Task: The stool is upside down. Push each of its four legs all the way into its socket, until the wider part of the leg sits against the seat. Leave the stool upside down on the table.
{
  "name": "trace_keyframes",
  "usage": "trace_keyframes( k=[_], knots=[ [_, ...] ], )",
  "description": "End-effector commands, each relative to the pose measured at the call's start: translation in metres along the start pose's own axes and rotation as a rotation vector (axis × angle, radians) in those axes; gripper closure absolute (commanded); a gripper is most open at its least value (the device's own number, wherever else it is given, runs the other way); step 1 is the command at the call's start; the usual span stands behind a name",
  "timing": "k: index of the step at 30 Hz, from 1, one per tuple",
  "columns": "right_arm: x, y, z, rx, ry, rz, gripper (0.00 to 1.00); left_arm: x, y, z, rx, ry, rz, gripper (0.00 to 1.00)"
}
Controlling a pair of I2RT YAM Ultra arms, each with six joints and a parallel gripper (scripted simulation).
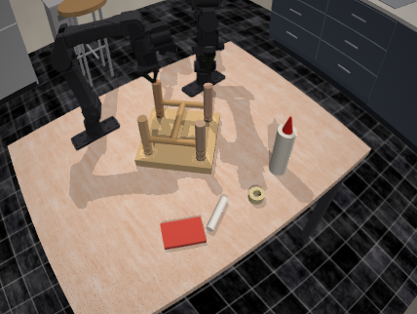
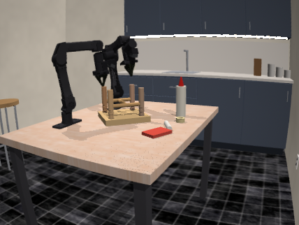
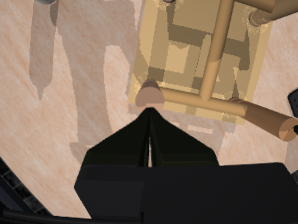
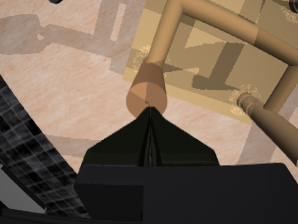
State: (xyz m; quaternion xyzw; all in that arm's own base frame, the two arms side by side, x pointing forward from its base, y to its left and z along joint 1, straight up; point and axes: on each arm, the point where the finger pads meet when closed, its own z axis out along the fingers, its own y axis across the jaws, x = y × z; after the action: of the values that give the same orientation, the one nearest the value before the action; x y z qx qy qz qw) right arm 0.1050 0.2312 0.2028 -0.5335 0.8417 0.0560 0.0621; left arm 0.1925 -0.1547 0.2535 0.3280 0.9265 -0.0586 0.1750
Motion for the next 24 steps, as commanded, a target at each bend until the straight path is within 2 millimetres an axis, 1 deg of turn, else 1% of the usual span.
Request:
trace_keyframes(
  k=[1, 3, 5, 8, 9, 10, 11, 12, 13, 16, 17, 18, 20, 21, 23, 24],
  knots=[
    [-0.003, 0.0, -0.014, 0.0, -0.02, -0.007, 1.0, -0.009, 0.003, -0.018, -0.003, -0.083, -0.015, 1.0],
    [-0.012, 0.001, -0.011, 0.0, -0.029, -0.008, 1.0, -0.009, 0.003, -0.018, -0.003, -0.083, -0.015, 1.0],
    [-0.015, 0.001, -0.023, 0.001, -0.098, -0.011, 1.0, -0.009, 0.003, -0.018, -0.003, -0.083, -0.015, 1.0],
    [-0.014, 0.001, -0.024, 0.001, -0.103, -0.011, 1.0, -0.009, 0.003, -0.018, -0.003, -0.083, -0.015, 1.0],
    [0.001, 0.0, -0.023, -0.002, 0.0, -0.006, 1.0, -0.009, 0.003, -0.018, -0.003, -0.083, -0.015, 1.0],
    [0.001, -0.002, -0.024, -0.003, 0.015, 0.003, 1.0, -0.009, 0.003, -0.018, -0.003, -0.083, -0.015, 1.0],
    [0.001, -0.001, -0.033, -0.003, -0.01, 0.001, 1.0, -0.009, 0.003, -0.018, -0.003, -0.083, -0.015, 1.0],
    [-0.003, -0.001, -0.038, -0.004, -0.03, -0.001, 1.0, -0.009, 0.003, -0.018, -0.003, -0.083, -0.015, 1.0],
    [-0.009, 0.0, -0.038, -0.005, -0.027, -0.003, 1.0, -0.009, 0.003, -0.018, -0.003, -0.083, -0.015, 1.0],
    [-0.02, -0.001, -0.052, -0.003, -0.086, -0.002, 1.0, -0.009, 0.003, -0.018, -0.003, -0.083, -0.015, 1.0],
    [-0.001, 0.001, -0.061, -0.004, -0.119, 0.004, 1.0, -0.009, 0.003, -0.018, -0.003, -0.083, -0.015, 1.0],
    [-0.004, 0.0, -0.069, -0.003, -0.149, -0.004, 1.0, -0.009, 0.003, -0.018, -0.003, -0.083, -0.015, 1.0],
    [-0.006, 0.001, -0.067, -0.001, -0.142, -0.008, 1.0, -0.009, 0.003, -0.018, -0.003, -0.083, -0.015, 1.0],
    [-0.008, -0.008, -0.063, 0.019, -0.126, 0.022, 1.0, -0.019, -0.003, 0.001, 0.009, -0.032, 0.002, 1.0],
    [-0.009, -0.014, -0.052, 0.024, -0.082, 0.049, 1.0, -0.024, -0.005, 0.001, 0.012, -0.038, 0.01, 1.0],
    [-0.009, -0.014, -0.052, 0.024, -0.082, 0.049, 1.0, -0.024, -0.005, 0.001, 0.012, -0.038, 0.01, 1.0]
  ],
)
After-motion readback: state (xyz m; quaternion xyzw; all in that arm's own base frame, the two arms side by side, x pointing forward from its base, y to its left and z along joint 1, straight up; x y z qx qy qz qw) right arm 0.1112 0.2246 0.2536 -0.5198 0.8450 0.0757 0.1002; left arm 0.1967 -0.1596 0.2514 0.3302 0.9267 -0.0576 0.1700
